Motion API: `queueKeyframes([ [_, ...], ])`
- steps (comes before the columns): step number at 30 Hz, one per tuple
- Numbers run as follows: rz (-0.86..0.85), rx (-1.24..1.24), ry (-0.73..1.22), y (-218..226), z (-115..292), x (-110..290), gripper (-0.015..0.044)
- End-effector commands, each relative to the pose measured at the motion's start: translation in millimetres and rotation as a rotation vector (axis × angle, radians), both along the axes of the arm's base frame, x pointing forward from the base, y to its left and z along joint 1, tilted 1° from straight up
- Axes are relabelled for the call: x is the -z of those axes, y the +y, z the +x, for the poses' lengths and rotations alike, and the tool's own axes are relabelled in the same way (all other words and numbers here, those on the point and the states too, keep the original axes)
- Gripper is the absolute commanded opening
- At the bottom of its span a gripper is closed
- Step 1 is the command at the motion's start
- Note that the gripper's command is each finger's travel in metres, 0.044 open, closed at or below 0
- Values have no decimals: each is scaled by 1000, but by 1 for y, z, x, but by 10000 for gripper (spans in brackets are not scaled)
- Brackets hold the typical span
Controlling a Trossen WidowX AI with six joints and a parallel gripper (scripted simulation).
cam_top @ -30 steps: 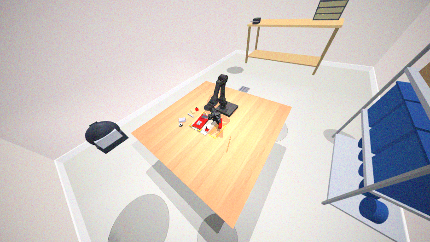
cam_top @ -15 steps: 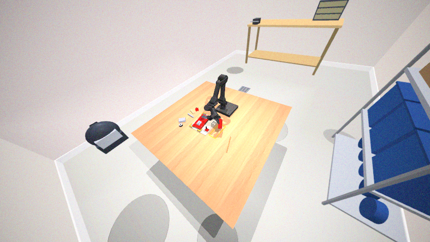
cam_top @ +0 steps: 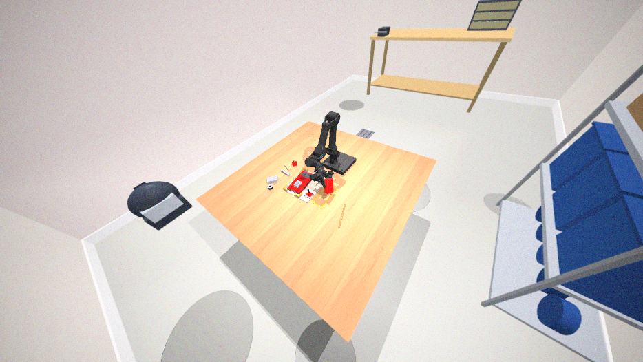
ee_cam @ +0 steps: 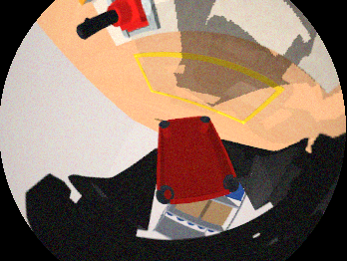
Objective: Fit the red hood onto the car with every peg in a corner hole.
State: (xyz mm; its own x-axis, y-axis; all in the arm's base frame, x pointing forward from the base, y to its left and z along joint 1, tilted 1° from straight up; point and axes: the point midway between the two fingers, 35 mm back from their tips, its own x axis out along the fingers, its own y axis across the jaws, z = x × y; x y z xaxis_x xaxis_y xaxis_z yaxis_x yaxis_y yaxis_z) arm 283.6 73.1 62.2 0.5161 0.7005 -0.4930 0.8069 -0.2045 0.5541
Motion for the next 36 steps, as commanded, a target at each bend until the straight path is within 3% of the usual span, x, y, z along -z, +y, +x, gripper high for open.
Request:
queueKeyframes([
  [1,58,48,76,0,-2,5,0],
  [19,329,309,449,-11,-11,45,0],
  [25,306,280,402,-10,-6,37,0],
  [36,320,285,410,-11,-6,37,289],
])
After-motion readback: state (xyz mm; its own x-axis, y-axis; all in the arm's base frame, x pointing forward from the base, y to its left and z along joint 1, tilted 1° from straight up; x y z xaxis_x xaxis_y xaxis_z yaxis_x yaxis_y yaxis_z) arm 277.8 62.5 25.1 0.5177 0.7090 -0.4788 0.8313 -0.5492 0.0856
